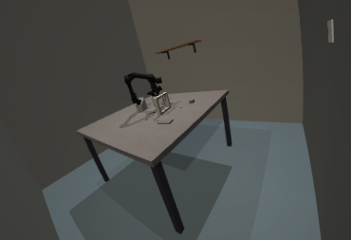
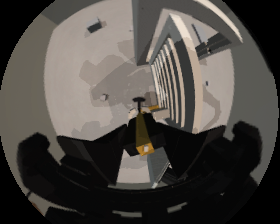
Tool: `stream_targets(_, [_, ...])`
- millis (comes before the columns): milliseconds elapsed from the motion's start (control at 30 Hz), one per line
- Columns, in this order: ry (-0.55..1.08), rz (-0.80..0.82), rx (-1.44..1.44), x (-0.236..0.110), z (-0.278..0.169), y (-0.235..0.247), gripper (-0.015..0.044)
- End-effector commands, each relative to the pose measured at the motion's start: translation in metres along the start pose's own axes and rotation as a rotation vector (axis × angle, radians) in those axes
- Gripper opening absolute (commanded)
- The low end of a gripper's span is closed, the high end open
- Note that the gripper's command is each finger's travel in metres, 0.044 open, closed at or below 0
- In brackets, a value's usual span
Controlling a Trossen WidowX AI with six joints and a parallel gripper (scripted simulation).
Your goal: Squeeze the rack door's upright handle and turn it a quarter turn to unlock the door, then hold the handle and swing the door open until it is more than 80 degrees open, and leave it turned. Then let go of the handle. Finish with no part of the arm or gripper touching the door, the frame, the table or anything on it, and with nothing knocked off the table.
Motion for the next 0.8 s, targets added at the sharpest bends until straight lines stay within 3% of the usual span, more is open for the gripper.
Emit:
stream_targets(0, [-0.001,0.002,0.009,0.0,0.0,0.0,0.0291])
stream_targets(767, [-0.001,0.005,0.007,-0.032,0.002,0.001,0.0291])
Point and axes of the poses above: the point midway between the two fingers, 35 mm back from their tips, its own x axis out along the fingers, its own y axis across the jaws, z = x × y, the point moved 2 cm from there along -x, back along the fingers, and after that the axes turned 12 degrees about -x, right-handed, at the moved point
